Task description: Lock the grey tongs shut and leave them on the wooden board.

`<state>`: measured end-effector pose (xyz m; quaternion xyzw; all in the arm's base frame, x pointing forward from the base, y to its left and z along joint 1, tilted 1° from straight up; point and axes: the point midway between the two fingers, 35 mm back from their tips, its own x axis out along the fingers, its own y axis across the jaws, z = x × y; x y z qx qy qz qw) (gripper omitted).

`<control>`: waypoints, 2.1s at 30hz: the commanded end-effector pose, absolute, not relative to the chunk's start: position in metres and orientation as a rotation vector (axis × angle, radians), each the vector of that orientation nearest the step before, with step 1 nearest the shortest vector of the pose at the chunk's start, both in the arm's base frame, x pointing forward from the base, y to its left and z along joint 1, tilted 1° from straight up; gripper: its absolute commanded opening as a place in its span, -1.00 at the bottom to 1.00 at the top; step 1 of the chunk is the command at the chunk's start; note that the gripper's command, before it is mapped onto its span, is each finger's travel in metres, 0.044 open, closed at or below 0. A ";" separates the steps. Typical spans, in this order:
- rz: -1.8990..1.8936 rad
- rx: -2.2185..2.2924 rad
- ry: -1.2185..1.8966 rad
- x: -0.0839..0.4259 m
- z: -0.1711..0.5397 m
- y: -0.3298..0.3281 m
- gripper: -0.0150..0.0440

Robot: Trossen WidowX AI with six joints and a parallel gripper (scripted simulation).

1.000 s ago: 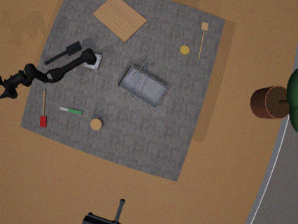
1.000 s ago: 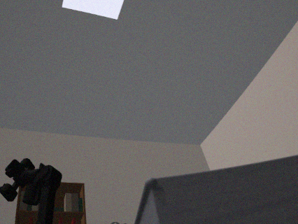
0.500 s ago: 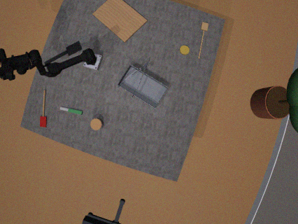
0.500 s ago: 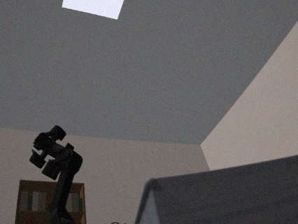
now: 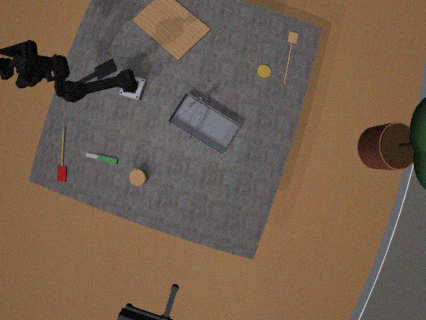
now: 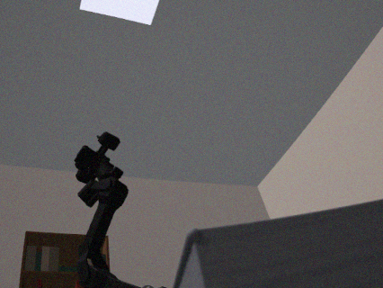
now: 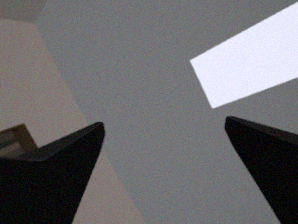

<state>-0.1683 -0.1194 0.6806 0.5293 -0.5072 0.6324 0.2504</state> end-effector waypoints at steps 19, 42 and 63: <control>0.898 1.035 -0.931 0.082 0.696 0.036 1.00; 0.356 0.483 -0.437 0.292 0.583 0.069 1.00; 0.241 -0.544 0.697 0.425 0.270 0.009 1.00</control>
